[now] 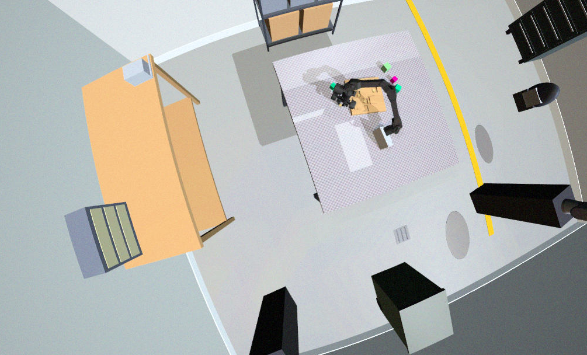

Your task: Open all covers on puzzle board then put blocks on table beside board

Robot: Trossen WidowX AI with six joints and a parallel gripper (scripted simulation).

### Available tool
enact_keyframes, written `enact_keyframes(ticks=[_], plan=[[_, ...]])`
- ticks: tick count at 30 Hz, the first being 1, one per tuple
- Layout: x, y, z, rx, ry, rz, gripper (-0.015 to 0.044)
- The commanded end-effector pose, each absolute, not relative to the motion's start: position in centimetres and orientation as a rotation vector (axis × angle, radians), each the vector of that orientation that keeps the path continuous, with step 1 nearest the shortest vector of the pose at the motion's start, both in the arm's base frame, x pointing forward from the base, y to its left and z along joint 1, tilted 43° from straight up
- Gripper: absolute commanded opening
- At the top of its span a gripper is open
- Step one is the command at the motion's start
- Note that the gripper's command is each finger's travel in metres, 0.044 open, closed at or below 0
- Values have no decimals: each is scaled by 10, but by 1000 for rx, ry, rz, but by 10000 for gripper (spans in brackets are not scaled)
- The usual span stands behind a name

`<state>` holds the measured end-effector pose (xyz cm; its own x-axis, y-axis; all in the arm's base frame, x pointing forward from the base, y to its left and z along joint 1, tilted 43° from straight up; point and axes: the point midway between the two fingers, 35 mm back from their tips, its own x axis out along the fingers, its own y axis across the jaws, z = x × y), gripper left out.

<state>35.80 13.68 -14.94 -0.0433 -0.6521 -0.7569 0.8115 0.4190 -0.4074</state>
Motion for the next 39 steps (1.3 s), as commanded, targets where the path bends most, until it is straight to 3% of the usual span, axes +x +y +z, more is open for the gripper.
enact_keyframes(ticks=[1,10,24,39], plan=[[355,130,-155,168,1093,-1191,80],[353,123,-162,167,1092,-1192,80],[356,127,-158,181,1092,-1195,440],[358,159,-124,174,1094,-1191,440]])
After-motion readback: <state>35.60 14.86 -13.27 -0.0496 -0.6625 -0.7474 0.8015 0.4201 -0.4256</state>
